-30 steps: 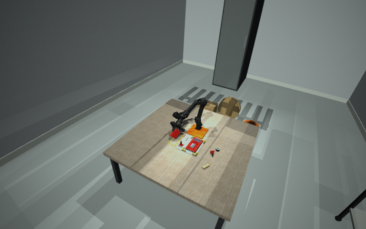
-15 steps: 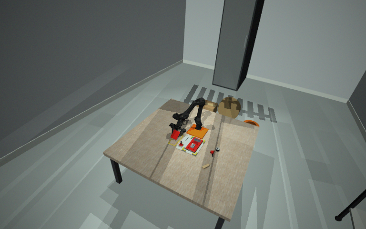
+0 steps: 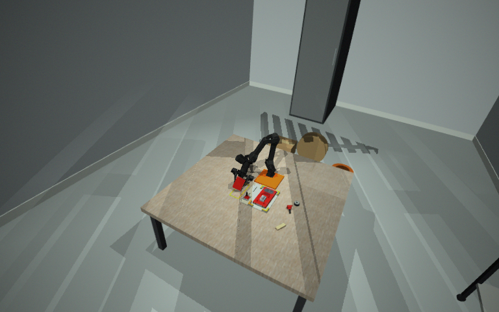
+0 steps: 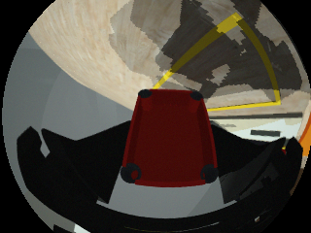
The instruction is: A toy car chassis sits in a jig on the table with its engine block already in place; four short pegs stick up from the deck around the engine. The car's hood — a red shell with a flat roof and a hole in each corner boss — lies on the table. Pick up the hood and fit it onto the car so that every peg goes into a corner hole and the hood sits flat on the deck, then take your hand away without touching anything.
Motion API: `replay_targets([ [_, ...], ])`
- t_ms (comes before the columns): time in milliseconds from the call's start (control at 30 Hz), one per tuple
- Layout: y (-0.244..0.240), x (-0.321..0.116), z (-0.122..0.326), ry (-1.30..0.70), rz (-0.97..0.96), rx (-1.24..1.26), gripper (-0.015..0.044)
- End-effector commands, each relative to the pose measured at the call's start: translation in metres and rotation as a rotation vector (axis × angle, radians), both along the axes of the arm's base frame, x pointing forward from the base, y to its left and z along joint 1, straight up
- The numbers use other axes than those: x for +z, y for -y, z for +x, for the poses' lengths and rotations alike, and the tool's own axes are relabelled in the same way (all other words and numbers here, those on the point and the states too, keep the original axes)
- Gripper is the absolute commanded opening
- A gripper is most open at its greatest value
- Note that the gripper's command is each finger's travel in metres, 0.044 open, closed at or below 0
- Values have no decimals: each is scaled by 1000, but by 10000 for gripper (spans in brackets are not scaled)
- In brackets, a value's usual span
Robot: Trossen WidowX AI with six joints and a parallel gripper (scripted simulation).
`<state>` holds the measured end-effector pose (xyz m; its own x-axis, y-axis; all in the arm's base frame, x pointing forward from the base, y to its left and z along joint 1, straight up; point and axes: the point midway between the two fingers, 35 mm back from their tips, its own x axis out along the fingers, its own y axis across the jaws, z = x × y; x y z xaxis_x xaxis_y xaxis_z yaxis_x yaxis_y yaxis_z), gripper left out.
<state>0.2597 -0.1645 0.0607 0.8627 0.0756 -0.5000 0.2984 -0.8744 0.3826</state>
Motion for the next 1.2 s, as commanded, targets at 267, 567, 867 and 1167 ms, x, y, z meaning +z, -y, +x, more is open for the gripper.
replay_targets([
  [267, 0, 0, 0, 0, 4, -2, 440],
  [567, 11, 16, -21, -35, 92, -52, 440],
  [867, 14, 66, -70, -53, 294, -169, 440],
  [1167, 14, 60, -69, -64, 300, -171, 440],
])
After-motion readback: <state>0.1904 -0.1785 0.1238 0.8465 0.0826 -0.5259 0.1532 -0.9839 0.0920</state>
